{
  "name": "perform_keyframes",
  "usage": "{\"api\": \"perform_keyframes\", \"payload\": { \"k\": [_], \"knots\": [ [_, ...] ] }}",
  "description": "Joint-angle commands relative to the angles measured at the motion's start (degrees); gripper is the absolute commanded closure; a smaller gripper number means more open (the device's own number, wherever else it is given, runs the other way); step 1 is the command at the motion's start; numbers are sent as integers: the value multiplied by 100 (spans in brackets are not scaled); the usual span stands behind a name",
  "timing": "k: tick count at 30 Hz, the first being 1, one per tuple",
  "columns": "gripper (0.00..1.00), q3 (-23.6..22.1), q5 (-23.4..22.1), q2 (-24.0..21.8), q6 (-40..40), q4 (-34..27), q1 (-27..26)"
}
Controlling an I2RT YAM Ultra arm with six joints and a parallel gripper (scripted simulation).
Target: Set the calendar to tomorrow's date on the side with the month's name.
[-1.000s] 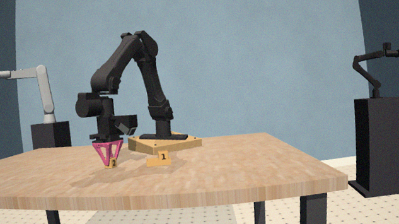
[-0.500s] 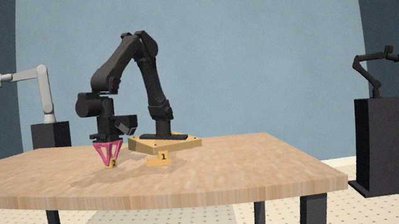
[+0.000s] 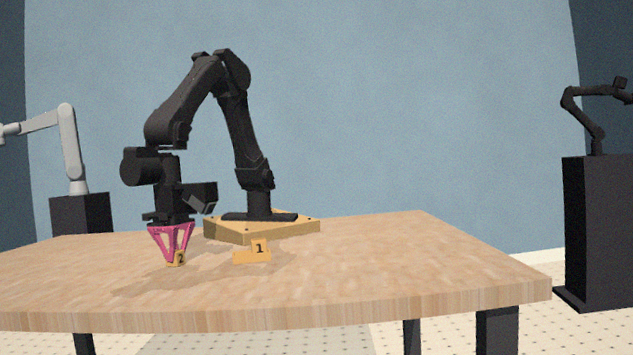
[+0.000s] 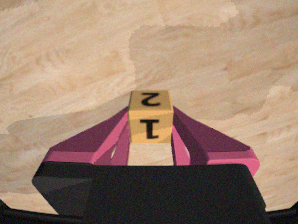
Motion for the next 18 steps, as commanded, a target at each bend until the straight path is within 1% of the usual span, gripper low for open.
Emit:
{"api": "perform_keyframes", "payload": {
  "k": [1, 4, 7, 9, 13, 17, 18],
  "knots": [
    [74, -41, -25, 0, 21, -48, 40],
    [74, -36, -25, -6, 21, -56, 39],
    [74, 173, -26, -181, 4, -159, 15],
    [74, 212, -27, -272, -28, -289, -30],
    [74, 445, -31, -551, -79, -802, -102],
    [74, 850, -39, -798, -124, -1457, -148],
    [74, 850, -39, -798, -124, -1457, -148]
  ]
}}
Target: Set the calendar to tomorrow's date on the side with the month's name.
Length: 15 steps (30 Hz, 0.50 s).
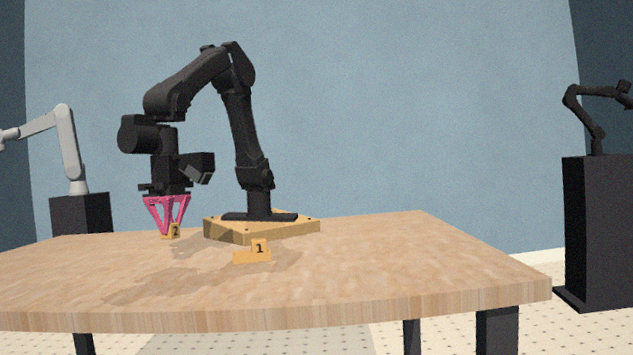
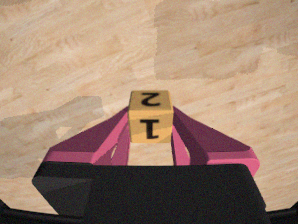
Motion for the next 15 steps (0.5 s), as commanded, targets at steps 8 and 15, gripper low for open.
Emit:
{"api": "perform_keyframes", "payload": {
  "k": [8, 15],
  "knots": [
    [74, 873, -47, -330, -108, -1210, -118],
    [74, 831, -48, -335, -91, -1240, -107]
  ]
}}
